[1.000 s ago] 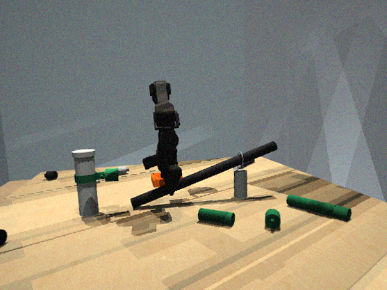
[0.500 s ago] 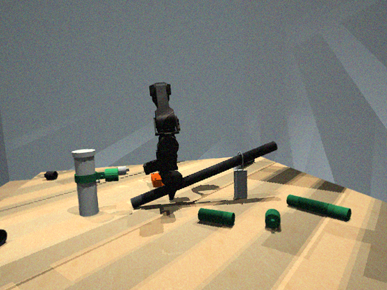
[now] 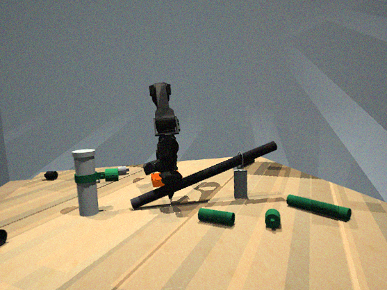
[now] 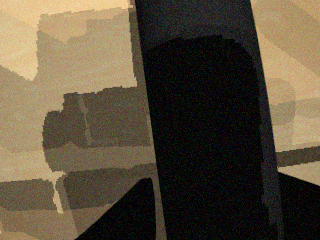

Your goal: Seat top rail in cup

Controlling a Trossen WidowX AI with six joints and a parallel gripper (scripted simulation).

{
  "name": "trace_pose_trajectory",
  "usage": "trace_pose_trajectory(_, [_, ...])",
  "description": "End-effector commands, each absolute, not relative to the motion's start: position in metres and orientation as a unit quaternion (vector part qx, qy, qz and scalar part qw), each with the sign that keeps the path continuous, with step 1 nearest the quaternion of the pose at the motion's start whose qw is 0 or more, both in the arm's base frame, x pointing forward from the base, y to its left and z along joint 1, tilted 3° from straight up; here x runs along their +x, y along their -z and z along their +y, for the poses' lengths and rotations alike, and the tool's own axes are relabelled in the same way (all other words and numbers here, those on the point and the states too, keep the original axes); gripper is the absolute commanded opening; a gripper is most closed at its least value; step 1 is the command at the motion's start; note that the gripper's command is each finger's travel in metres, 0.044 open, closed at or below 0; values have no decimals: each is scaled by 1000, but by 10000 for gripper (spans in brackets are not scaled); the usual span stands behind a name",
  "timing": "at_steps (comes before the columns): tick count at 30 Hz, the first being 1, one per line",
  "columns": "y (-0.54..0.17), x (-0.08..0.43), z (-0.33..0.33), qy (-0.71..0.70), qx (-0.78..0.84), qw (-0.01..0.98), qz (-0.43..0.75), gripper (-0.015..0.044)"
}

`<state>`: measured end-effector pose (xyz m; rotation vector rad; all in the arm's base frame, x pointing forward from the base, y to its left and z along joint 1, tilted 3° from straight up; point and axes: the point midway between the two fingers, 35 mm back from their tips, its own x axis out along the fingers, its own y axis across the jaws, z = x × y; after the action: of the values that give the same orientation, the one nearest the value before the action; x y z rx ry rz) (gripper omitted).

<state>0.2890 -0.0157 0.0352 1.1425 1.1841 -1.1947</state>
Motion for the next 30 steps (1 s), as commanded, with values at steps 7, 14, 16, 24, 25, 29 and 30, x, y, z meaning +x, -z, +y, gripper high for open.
trace_pose_trajectory(7, [-35, 290, -15, 496, 479, 527, 496, 103])
trace_pose_trajectory(14, [-46, 289, -16, 503, 474, 531, 490, 0])
trace_pose_trajectory(16, [-54, 289, -18, 512, 466, 538, 482, 0])
trace_pose_trajectory(24, [-102, 283, -25, 556, 422, 574, 427, 0])
trace_pose_trajectory(25, [-105, 283, -26, 559, 420, 577, 423, 0])
trace_pose_trajectory(29, [-106, 282, -26, 560, 419, 578, 422, 0])
trace_pose_trajectory(30, [-106, 282, -26, 560, 419, 578, 422, 0])
